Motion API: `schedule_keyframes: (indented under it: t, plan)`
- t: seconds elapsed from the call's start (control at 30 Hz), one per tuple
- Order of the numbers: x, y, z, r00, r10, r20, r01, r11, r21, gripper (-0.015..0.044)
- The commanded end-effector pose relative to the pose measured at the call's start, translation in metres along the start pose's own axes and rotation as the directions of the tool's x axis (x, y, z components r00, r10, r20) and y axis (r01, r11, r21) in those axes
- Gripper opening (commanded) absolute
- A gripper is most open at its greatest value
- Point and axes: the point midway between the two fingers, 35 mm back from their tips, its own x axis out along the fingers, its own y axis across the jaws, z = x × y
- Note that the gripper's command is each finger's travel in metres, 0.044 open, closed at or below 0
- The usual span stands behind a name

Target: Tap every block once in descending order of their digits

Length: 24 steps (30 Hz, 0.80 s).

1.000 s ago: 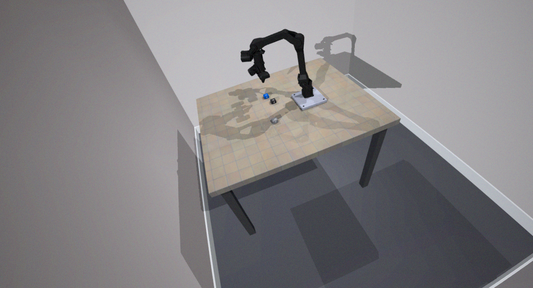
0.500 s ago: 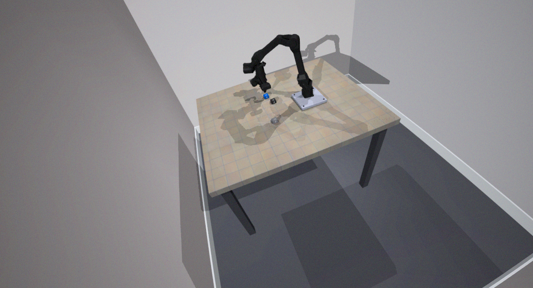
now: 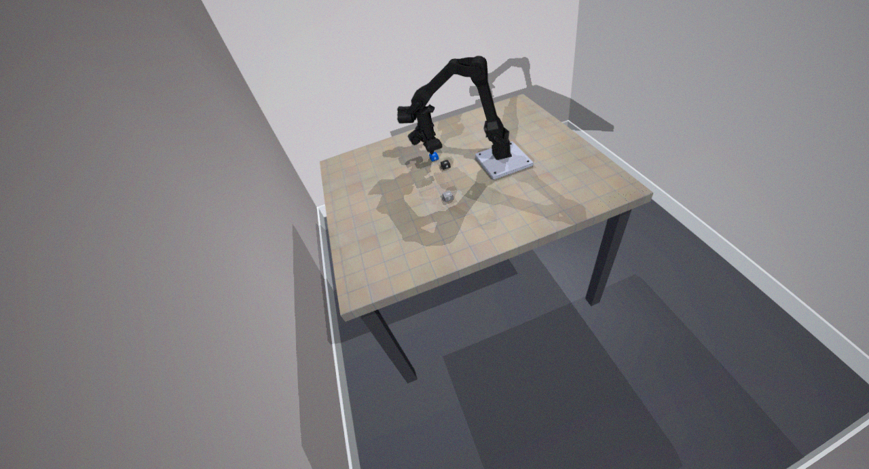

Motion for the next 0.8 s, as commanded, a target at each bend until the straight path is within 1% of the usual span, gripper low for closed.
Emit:
schedule_keyframes:
  t: [0.0,0.27,0.4,0.5,0.6,0.77]
  plan:
    - [0.008,0.001,-0.002,1.000,0.002,-0.009,-0.003,1.000,-0.004,0.0020]
    - [0.011,0.001,-0.002,1.000,0.003,-0.009,-0.003,1.000,-0.004,0.0020]
    - [-0.017,0.000,-0.001,1.000,0.002,-0.008,-0.002,1.000,-0.004,0.0020]
    - [-0.019,0.001,-0.001,1.000,0.002,-0.008,-0.002,1.000,-0.004,0.0020]
    - [-0.024,0.019,0.011,1.000,0.003,-0.008,-0.003,1.000,-0.004,0.0099]
    - [-0.040,0.088,0.040,1.000,0.008,-0.005,-0.008,1.000,-0.004,0.0230]
